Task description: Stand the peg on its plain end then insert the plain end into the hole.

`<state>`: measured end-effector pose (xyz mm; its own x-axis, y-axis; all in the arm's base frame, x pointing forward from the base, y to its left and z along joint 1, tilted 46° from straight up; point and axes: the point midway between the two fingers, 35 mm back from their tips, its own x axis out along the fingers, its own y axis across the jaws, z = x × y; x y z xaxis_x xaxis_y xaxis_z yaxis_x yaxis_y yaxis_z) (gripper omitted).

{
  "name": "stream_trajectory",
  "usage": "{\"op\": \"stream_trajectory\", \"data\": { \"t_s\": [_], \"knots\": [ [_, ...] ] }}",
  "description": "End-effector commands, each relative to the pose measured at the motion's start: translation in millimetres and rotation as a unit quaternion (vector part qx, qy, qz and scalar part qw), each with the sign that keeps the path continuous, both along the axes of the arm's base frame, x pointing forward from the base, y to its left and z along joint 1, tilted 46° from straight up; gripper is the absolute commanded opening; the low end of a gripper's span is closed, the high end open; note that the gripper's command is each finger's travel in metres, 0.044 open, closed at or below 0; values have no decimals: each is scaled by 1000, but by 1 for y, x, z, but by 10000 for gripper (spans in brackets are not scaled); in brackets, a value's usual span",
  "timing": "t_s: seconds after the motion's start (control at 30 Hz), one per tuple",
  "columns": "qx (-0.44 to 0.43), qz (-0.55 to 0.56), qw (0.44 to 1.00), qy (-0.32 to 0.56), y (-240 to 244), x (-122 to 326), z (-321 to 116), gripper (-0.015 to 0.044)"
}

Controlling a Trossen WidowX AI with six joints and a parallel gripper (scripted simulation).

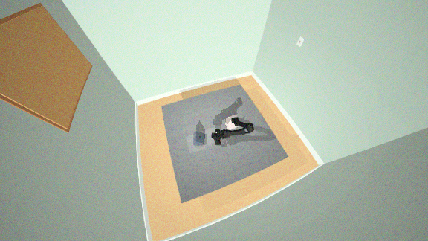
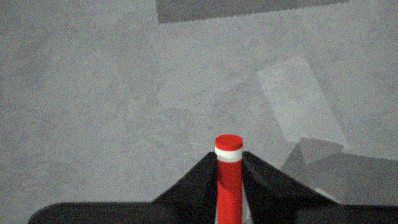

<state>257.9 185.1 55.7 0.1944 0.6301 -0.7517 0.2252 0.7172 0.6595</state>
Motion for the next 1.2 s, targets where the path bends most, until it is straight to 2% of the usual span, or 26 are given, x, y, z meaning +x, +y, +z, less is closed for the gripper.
{"op": "stream_trajectory", "data": {
  "t_s": [0.0,1.17],
  "knots": [
    [-5,-14,1000,-13,-2,-2,2,50],
    [-38,-114,985,-120,-9,-19,15,50]
  ]
}}
